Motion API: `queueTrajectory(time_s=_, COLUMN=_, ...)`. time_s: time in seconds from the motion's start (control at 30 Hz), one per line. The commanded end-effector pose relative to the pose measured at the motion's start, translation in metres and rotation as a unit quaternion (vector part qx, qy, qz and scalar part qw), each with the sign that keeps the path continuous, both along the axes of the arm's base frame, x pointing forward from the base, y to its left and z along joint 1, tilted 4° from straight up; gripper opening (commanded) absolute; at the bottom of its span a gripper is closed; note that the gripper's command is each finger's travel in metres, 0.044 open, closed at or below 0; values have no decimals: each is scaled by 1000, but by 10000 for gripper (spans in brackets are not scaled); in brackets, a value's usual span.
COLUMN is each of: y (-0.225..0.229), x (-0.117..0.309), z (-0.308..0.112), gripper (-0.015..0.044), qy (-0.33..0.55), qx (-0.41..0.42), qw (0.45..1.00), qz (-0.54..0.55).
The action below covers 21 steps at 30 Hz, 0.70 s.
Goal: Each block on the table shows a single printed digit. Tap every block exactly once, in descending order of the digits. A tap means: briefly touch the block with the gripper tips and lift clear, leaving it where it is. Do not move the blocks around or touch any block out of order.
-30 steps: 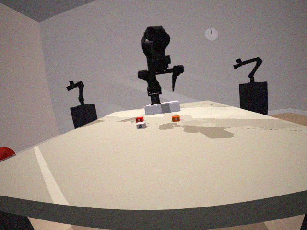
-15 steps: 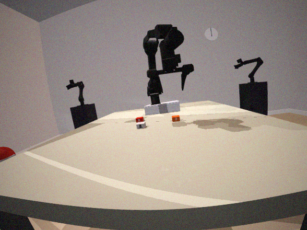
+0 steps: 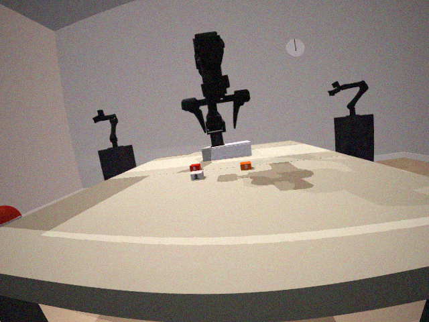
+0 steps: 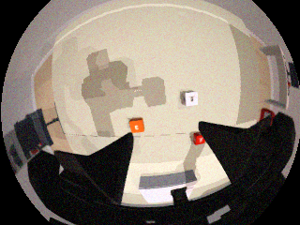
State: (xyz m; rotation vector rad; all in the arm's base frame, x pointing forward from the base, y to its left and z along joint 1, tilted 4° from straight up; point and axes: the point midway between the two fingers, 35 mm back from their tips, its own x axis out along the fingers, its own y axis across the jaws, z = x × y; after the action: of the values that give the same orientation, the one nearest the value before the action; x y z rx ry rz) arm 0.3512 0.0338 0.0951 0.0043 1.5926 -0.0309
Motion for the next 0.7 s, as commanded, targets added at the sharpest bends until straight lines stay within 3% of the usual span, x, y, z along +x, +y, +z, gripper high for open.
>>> queueTrajectory(time_s=0.0, y=-67, x=11, z=0, gripper=400, qy=2, qx=-6, qw=1000, qz=-9)
queueTrajectory(time_s=0.67, y=-78, x=12, z=1, gripper=400, qy=2, qx=-7, qw=1000, qz=-9)
